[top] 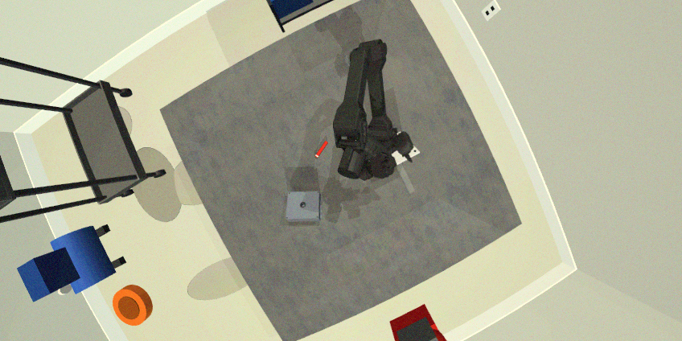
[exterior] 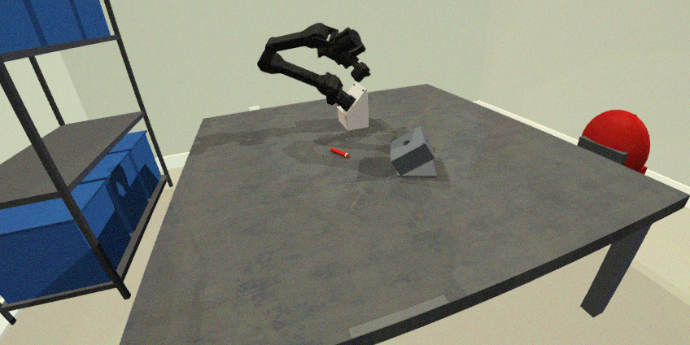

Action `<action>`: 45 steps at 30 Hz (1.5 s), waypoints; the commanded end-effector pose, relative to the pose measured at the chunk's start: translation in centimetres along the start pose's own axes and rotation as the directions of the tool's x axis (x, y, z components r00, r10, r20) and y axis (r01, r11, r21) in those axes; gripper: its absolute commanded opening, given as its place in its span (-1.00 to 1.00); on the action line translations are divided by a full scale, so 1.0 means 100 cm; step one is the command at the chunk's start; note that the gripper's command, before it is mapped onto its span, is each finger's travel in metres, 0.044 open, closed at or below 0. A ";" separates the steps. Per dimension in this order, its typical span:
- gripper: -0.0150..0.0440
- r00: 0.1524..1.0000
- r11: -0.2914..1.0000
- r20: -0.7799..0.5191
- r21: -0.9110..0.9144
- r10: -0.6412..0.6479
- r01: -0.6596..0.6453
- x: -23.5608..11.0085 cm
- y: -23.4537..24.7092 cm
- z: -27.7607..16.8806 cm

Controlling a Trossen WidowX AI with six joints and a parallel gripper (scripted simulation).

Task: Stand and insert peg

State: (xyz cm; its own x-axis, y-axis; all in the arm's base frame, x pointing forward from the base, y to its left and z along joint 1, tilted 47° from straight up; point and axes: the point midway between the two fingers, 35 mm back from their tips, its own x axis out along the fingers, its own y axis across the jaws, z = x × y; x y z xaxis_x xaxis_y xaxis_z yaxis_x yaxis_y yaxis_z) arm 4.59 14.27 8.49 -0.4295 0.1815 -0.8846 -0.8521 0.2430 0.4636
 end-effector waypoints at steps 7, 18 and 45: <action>1.00 0.958 0.936 -0.115 0.211 -0.261 0.281 -0.024 -0.072 -0.007; 1.00 0.838 0.751 -0.310 0.377 -0.450 0.543 -0.058 -0.142 -0.036; 1.00 0.469 0.226 -0.730 0.413 -0.497 0.882 -0.137 -0.233 -0.128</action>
State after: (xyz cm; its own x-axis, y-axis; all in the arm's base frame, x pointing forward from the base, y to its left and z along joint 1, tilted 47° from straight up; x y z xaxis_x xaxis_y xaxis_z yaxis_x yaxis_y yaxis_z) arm 26.05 -5.63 8.90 -0.0020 -0.7173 -0.6968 -0.4691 0.6160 -0.6328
